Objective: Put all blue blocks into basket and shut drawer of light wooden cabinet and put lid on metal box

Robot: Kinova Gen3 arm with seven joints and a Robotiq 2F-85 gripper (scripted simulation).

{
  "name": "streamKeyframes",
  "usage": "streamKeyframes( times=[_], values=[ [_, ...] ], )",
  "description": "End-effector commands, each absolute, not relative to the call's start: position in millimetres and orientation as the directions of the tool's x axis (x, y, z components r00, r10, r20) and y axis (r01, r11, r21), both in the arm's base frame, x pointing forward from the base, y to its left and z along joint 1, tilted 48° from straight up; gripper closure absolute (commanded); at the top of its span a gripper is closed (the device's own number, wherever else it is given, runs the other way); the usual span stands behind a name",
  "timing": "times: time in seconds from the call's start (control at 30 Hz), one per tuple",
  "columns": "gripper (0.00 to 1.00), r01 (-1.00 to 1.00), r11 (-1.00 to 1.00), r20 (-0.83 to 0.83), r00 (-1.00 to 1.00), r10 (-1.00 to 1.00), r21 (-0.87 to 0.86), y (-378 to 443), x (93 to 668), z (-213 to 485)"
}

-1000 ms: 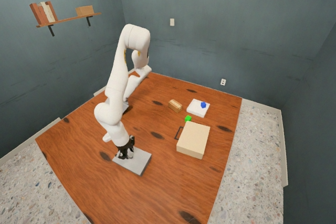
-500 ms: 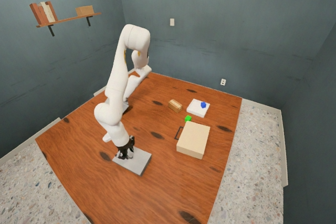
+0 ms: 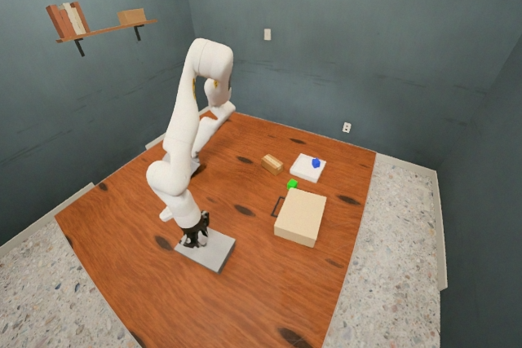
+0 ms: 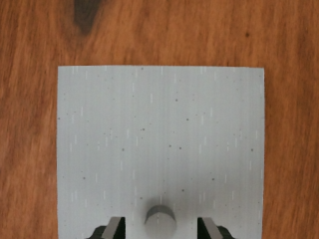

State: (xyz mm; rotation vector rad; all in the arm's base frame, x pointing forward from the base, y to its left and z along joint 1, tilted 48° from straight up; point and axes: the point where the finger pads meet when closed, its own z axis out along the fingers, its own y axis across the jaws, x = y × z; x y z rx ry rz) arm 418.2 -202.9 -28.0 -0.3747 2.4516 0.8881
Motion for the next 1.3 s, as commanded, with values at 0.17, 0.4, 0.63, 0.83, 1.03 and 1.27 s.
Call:
streamKeyframes(
  times=[0.17, 0.4, 0.63, 0.83, 1.03, 1.27],
  values=[
    [0.52, -0.414, 0.75, -0.545, -0.834, -0.085, 0.516, -198, 422, -32],
    [0.52, -0.414, 0.75, -0.545, -0.834, -0.085, 0.516, -195, 424, -35],
    [0.52, -0.414, 0.75, -0.545, -0.834, -0.085, 0.516, -192, 425, -38],
    [0.52, -0.414, 0.75, -0.545, -0.834, -0.085, 0.516, -189, 427, -41],
    [0.52, -0.414, 0.75, -0.545, -0.834, -0.085, 0.516, -188, 428, -42],
    [0.52, -0.414, 0.75, -0.545, -0.834, -0.085, 0.516, -187, 428, -44]
  ],
)
